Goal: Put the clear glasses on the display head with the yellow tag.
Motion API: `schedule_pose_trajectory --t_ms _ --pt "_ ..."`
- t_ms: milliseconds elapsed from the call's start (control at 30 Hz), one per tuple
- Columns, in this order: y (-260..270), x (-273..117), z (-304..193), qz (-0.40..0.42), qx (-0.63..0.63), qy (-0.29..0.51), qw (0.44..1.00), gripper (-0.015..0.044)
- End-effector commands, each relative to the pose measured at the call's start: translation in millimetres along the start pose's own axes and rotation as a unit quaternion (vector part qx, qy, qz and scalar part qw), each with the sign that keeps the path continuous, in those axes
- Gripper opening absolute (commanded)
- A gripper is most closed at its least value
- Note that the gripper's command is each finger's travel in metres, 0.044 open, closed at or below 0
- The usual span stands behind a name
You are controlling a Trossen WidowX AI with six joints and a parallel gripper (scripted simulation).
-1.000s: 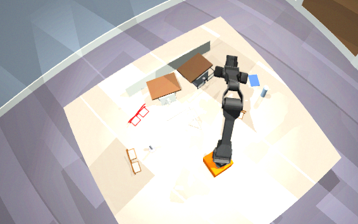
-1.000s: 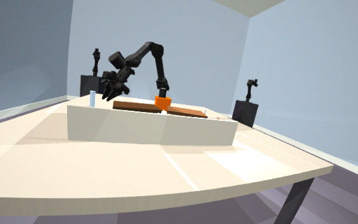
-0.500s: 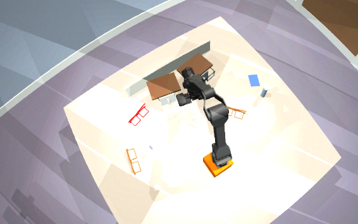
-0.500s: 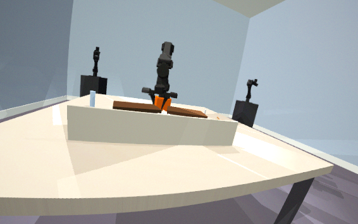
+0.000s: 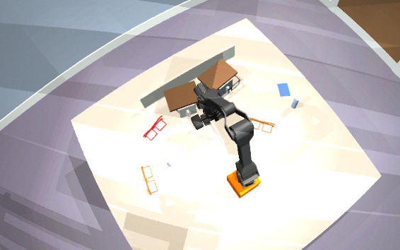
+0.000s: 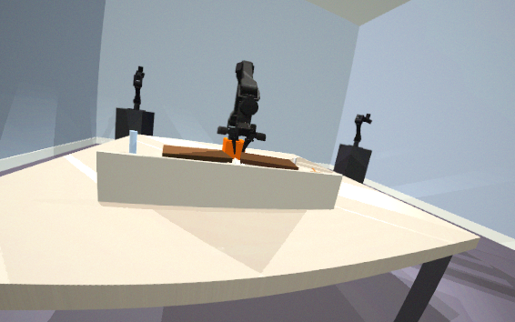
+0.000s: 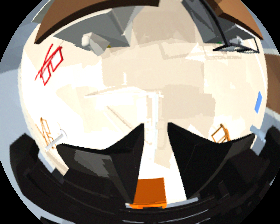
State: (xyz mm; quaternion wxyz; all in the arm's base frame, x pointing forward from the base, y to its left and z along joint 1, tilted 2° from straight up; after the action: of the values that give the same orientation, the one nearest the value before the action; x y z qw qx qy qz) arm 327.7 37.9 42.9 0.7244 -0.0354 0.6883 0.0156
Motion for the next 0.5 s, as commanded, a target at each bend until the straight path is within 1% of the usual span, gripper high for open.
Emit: schedule_pose_trajectory --t_ms 0,467 --pt "0.7 -0.5 -1.2 0.001 -0.003 0.001 1.000 0.0120" --pt "-0.9 18.4 -0.1 0.001 -0.003 0.001 1.000 0.0120"
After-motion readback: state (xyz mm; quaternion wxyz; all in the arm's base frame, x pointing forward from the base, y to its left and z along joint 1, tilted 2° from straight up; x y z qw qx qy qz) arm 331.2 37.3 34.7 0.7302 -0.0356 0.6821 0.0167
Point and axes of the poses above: the point midway between the two fingers, 35 mm back from their tips, its own x axis out along the fingers, its own y axis across the jaws, z = x × y, the point moved 2 cm from there along -x, back along the fingers, and after that the axes turned 1 degree about x, right-handed, at the moved point
